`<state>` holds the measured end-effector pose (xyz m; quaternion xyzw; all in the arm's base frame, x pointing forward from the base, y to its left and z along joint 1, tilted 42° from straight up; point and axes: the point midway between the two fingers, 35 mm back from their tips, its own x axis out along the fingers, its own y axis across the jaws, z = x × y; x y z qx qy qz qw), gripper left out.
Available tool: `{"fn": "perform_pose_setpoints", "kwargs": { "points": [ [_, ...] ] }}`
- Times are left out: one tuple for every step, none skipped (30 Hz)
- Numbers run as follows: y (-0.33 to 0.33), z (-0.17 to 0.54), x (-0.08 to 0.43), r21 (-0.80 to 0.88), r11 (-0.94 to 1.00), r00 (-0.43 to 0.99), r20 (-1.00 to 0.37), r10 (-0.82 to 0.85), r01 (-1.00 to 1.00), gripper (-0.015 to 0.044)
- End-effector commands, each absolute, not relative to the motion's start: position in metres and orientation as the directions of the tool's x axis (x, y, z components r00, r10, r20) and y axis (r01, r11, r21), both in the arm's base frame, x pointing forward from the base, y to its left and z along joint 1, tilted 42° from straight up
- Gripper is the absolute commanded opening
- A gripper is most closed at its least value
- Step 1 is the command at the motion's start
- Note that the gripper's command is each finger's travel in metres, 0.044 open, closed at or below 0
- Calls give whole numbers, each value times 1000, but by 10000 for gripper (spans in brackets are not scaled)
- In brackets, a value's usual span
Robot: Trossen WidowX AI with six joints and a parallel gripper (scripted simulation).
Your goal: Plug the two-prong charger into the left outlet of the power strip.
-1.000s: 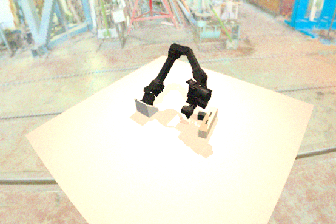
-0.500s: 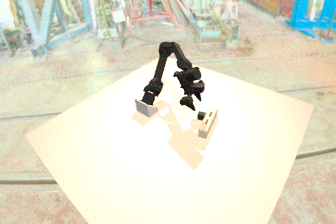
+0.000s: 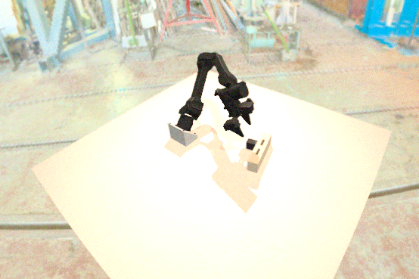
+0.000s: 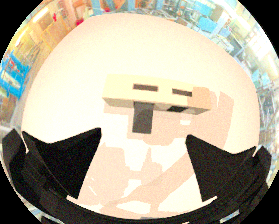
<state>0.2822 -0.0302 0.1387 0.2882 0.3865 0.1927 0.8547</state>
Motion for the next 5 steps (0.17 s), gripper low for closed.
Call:
{"fn": "perform_pose_setpoints", "kwargs": {
  "points": [
    [-30, 139, 282, 646, 756, 629, -545, 554, -107, 440],
    [-30, 139, 282, 646, 756, 629, -545, 554, -107, 440],
    [-30, 139, 282, 646, 756, 629, -545, 554, -107, 440],
    [-30, 139, 282, 646, 756, 629, -545, 554, -107, 440],
    [-30, 139, 282, 646, 756, 629, -545, 554, -107, 440]
  ]
}}
